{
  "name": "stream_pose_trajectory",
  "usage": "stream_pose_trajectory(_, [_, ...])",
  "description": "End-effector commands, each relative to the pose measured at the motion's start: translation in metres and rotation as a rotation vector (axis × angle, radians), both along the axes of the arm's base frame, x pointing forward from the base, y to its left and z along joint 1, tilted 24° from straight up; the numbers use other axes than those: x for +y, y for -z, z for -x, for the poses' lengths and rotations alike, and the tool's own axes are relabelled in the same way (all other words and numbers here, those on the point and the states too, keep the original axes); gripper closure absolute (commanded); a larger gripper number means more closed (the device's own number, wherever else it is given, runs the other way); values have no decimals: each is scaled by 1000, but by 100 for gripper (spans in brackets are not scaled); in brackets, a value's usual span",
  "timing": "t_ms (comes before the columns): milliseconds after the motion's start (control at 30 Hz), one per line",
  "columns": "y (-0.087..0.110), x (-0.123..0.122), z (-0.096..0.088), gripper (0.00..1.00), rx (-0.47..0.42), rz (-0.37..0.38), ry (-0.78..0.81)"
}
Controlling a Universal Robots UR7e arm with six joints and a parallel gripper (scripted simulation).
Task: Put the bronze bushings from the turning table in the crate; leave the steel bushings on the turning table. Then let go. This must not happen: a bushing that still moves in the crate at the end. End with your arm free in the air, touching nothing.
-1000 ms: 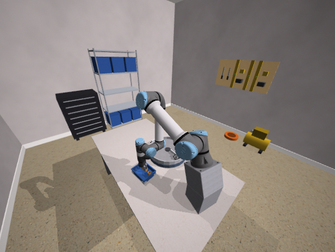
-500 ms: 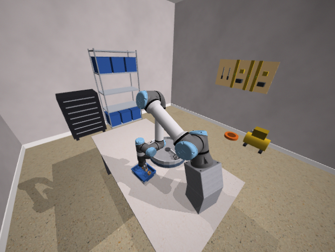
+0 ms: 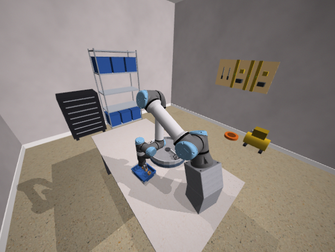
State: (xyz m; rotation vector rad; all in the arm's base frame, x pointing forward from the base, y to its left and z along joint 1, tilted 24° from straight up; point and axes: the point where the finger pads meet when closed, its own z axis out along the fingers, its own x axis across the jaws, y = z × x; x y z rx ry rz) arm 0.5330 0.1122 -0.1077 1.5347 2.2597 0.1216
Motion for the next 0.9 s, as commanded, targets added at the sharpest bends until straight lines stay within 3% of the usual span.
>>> stream_pose_trajectory(0, [-4,1,1,58,-2,0,0])
stream_pose_trajectory(433, [-5,1,2,58,-2,0,0])
stream_pose_trajectory(600, [-53,9,21,58,-2,0,0])
stream_pose_trajectory(867, [-53,9,21,58,-2,0,0])
